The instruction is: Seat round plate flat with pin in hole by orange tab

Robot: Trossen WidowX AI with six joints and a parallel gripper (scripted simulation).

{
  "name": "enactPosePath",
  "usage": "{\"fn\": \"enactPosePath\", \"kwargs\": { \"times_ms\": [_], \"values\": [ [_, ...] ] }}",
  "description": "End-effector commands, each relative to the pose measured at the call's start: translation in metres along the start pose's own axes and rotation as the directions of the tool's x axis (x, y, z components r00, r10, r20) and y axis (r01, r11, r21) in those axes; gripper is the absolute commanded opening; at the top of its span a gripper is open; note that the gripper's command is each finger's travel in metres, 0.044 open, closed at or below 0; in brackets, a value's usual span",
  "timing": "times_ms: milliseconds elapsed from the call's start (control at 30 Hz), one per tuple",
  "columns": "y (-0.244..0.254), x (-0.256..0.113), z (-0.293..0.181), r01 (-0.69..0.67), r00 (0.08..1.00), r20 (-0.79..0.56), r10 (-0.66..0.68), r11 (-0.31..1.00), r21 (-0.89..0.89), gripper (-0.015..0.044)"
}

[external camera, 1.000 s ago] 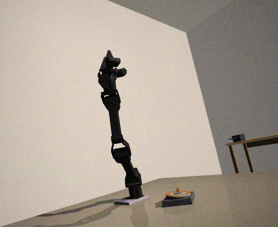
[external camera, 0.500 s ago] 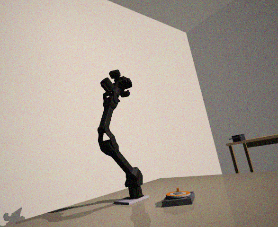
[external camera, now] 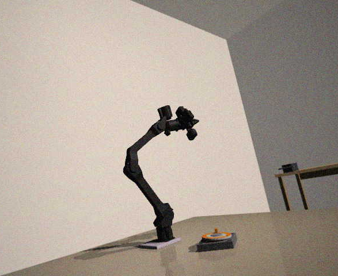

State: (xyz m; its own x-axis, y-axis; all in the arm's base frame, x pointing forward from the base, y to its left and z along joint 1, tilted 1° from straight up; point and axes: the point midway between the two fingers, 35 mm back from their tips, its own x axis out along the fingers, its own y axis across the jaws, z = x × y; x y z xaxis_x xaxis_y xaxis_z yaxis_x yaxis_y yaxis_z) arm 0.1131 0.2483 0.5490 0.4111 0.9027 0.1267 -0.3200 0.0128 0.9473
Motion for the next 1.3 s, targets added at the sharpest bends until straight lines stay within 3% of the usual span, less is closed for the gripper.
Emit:
{"fn": "enactPosePath", "kwargs": {
  "times_ms": [0, 100, 167, 333, 433, 633, 700, 900, 1267],
  "values": [
    [-0.066, 0.024, 0.025, 0.228, 0.973, 0.078, -0.219, 0.963, -0.146, 0.0000],
    [-0.122, 0.033, 0.050, 0.415, 0.909, 0.135, -0.393, 0.881, -0.229, 0.0000],
    [-0.137, 0.033, 0.057, 0.462, 0.886, 0.153, -0.437, 0.855, -0.234, 0.0000],
    [-0.236, 0.012, 0.107, 0.734, 0.679, 0.229, -0.698, 0.638, -0.231, 0.0000],
    [-0.269, -0.001, 0.120, 0.805, 0.591, 0.227, -0.774, 0.547, -0.231, 0.0000],
    [-0.374, -0.077, 0.150, 0.949, 0.248, 0.115, -0.962, 0.217, -0.229, 0.0000],
    [-0.385, -0.089, 0.152, 0.957, 0.204, 0.089, -0.975, 0.179, -0.230, 0.0000],
    [-0.456, -0.194, 0.141, 0.968, -0.085, -0.205, -0.975, -0.032, -0.247, 0.0000],
    [-0.473, -0.211, 0.133, 0.967, -0.114, -0.260, -0.959, -0.047, -0.250, 0.0000]
  ]
}}
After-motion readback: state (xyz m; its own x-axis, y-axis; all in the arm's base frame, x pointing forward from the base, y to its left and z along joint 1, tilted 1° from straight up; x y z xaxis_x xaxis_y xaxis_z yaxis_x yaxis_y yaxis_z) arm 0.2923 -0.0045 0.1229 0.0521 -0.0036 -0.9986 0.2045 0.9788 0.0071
